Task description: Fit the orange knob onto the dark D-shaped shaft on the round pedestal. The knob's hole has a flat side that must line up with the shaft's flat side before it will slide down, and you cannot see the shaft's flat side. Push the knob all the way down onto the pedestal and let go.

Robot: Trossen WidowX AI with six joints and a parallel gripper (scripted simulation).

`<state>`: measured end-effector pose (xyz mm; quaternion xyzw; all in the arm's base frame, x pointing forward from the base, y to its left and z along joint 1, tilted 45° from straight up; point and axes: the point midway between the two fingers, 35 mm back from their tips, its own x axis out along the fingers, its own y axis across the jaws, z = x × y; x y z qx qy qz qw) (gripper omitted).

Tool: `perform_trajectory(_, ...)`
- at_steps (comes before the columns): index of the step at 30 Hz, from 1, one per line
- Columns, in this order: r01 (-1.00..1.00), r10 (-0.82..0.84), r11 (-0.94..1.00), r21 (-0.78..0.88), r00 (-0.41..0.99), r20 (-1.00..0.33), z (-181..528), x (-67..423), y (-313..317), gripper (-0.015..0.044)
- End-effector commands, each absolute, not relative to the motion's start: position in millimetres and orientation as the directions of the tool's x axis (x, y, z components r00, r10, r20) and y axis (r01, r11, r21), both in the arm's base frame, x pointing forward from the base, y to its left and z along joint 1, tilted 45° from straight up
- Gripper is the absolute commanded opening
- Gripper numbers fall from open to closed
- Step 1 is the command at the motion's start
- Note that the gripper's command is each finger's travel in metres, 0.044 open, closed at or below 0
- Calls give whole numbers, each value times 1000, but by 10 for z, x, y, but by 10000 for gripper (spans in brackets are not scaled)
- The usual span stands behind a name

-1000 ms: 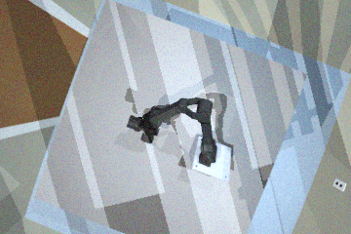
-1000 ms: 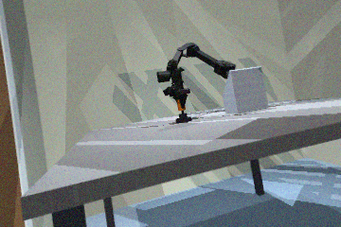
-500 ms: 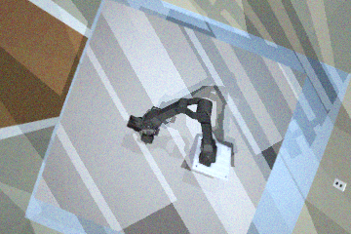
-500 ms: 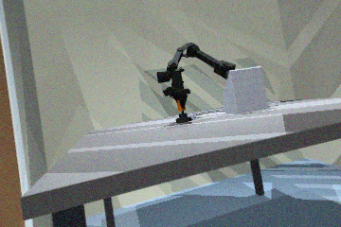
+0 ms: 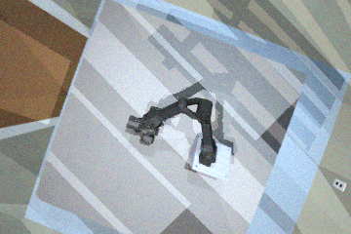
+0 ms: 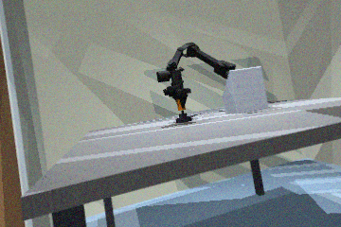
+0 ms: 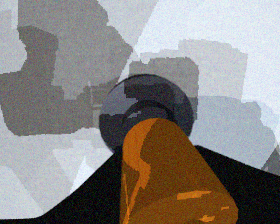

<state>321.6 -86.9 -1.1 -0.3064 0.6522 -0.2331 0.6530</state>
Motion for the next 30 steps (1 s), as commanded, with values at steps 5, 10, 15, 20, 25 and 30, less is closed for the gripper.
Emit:
perform_trajectory(5, -241, -706, 680, -693, 41, -707, -23, 3210, -879, 0)
perform_trajectory(10, -241, -706, 680, -693, 41, -707, -32, 3212, -891, 0)
perform_trajectory(15, -241, -706, 680, -693, 41, -707, -33, 3212, -892, 0)
perform_trajectory(20, -241, -706, 680, -693, 41, -707, -16, 3212, -871, 0)
perform_trajectory(25, -265, -706, 675, -689, 42, -707, -5, 3219, -863, 0)
perform_trajectory(30, -428, -706, 627, -651, 41, -707, -15, 3214, -870, 0)
